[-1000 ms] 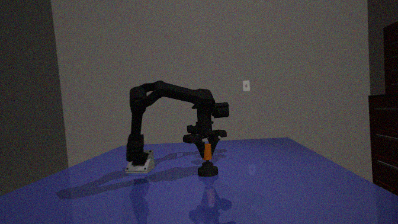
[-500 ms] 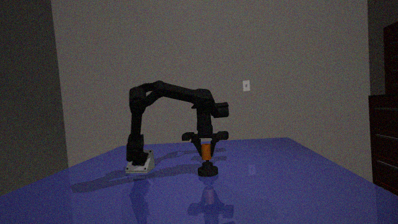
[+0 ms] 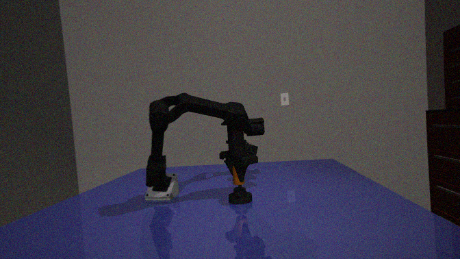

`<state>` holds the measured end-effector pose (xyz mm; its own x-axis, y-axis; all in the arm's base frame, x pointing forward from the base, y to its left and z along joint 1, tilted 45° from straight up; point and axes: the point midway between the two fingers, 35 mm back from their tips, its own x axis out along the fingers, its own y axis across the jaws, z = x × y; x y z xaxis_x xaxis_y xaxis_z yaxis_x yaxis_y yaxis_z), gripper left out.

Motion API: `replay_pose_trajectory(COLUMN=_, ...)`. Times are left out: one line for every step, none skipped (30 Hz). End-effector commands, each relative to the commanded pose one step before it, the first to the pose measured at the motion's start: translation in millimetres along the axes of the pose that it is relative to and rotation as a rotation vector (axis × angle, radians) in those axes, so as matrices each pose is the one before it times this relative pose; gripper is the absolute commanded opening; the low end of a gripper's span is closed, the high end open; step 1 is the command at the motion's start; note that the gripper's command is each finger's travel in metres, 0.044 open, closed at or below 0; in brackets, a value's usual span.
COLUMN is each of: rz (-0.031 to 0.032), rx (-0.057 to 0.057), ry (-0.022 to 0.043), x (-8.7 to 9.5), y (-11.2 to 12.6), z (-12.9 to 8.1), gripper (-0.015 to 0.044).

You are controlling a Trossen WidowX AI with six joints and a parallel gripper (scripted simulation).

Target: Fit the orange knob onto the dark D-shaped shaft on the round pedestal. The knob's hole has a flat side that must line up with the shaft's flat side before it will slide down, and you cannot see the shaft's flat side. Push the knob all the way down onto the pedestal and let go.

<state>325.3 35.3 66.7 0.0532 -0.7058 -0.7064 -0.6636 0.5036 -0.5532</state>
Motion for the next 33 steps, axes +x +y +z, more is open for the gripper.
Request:
replay_pose_trajectory(rz=-0.00132, rx=0.6942, ry=-0.00608, x=-3.39, y=0.94, z=2.19, gripper=0.0000)
replay_pose_trajectory(rz=0.00001, rx=0.0284, ry=0.00000, x=0.16, y=0.52, z=0.06, gripper=0.0000)
replay_pose_trajectory(rz=0.00001, rx=0.0095, ry=0.00000, x=0.22, y=0.47, z=0.00, gripper=0.0000)
replay_pose_trajectory(rz=0.00001, rx=0.0000, ry=0.00000, x=0.22, y=0.33, z=-0.03, gripper=0.0000)
replay_pose_trajectory(rz=0.00001, rx=0.0000, ry=0.00000, x=0.24, y=0.38, z=-0.06, gripper=0.0000)
replay_pose_trajectory(rz=0.00001, rx=0.0000, ry=0.00000, x=0.24, y=0.41, z=-0.09, gripper=0.0000)
replay_pose_trajectory(rz=0.00001, rx=0.0000, ry=0.00000, x=0.24, y=0.44, z=-0.12, gripper=0.0000)
replay_pose_trajectory(rz=0.00001, rx=0.0000, ry=0.00000, x=0.24, y=0.47, z=-0.17, gripper=0.0000)
replay_pose_trajectory(rz=0.00001, rx=0.0000, ry=0.00000, x=0.25, y=0.50, z=-0.25, gripper=0.0000)
replay_pose_trajectory(rz=0.00001, rx=0.0000, ry=0.00001, x=0.25, y=0.52, z=-0.34, gripper=0.0000)
replay_pose_trajectory(rz=0.00001, rx=0.0000, ry=0.00001, x=0.25, y=0.41, z=-0.40, gripper=0.0000)
replay_pose_trajectory(rz=-0.00001, rx=0.0000, ry=0.00001, x=0.25, y=0.02, z=-0.28, gripper=0.0000)
replay_pose_trajectory(rz=-0.00001, rx=0.0000, ry=0.00000, x=0.27, y=-0.02, z=-0.12, gripper=0.0000)
replay_pose_trajectory(rz=0.00000, rx=0.0000, ry=0.00000, x=0.20, y=0.08, z=-0.05, gripper=0.0000)
replay_pose_trajectory(rz=0.00000, rx=0.0000, ry=0.00000, x=0.13, y=0.03, z=-0.12, gripper=0.0000)
replay_pose_trajectory(rz=0.00000, rx=0.0000, ry=0.00000, x=0.10, y=0.02, z=-0.11, gripper=0.0000)
replay_pose_trajectory(rz=0.00000, rx=0.0000, ry=0.00000, x=0.08, y=-0.02, z=-0.10, gripper=0.0000)
replay_pose_trajectory(rz=-0.00001, rx=0.0000, ry=0.00000, x=0.07, y=-0.09, z=-0.09, gripper=0.0000)
replay_pose_trajectory(rz=-0.00001, rx=0.0000, ry=0.00000, x=0.06, y=-0.14, z=-0.08, gripper=0.0000)
replay_pose_trajectory(rz=-0.00001, rx=0.0000, ry=0.00000, x=0.03, y=-0.16, z=-0.07, gripper=0.0000)
replay_pose_trajectory(rz=-0.00001, rx=0.0000, ry=0.00000, x=-0.03, y=-0.19, z=-0.05, gripper=0.0000)
replay_pose_trajectory(rz=-0.00001, rx=0.0000, ry=0.00000, x=-0.08, y=-0.23, z=-0.04, gripper=0.0000)
replay_pose_trajectory(rz=-0.00001, rx=0.0000, ry=0.00000, x=-0.12, y=-0.25, z=-0.03, gripper=0.0000)
replay_pose_trajectory(rz=-0.00001, rx=0.0000, ry=0.00000, x=-0.15, y=-0.27, z=-0.01, gripper=0.0000)
replay_pose_trajectory(rz=-0.00001, rx=0.0000, ry=0.00000, x=-0.16, y=-0.30, z=0.04, gripper=0.0000)
replay_pose_trajectory(rz=-0.00001, rx=0.0000, ry=0.00000, x=-0.14, y=-0.33, z=0.09, gripper=0.0000)
replay_pose_trajectory(rz=-0.00001, rx=0.0000, ry=0.00000, x=-0.10, y=-0.35, z=0.11, gripper=0.0000)
replay_pose_trajectory(rz=-0.00001, rx=0.0000, ry=0.00000, x=-0.07, y=-0.36, z=0.11, gripper=0.0000)
replay_pose_trajectory(rz=-0.00001, rx=0.0000, ry=0.00000, x=-0.04, y=-0.37, z=0.11, gripper=0.0000)
replay_pose_trajectory(rz=-0.00001, rx=0.0000, ry=0.00000, x=-0.02, y=-0.37, z=0.11, gripper=0.0000)
replay_pose_trajectory(rz=-0.00002, rx=0.0000, ry=0.00000, x=0.00, y=-0.42, z=0.12, gripper=0.0000)
replay_pose_trajectory(rz=-0.00002, rx=0.0000, ry=0.00000, x=-0.02, y=-0.56, z=0.13, gripper=0.0000)
replay_pose_trajectory(rz=-0.00003, rx=0.0000, ry=0.00000, x=-0.05, y=-0.64, z=0.19, gripper=0.0000)
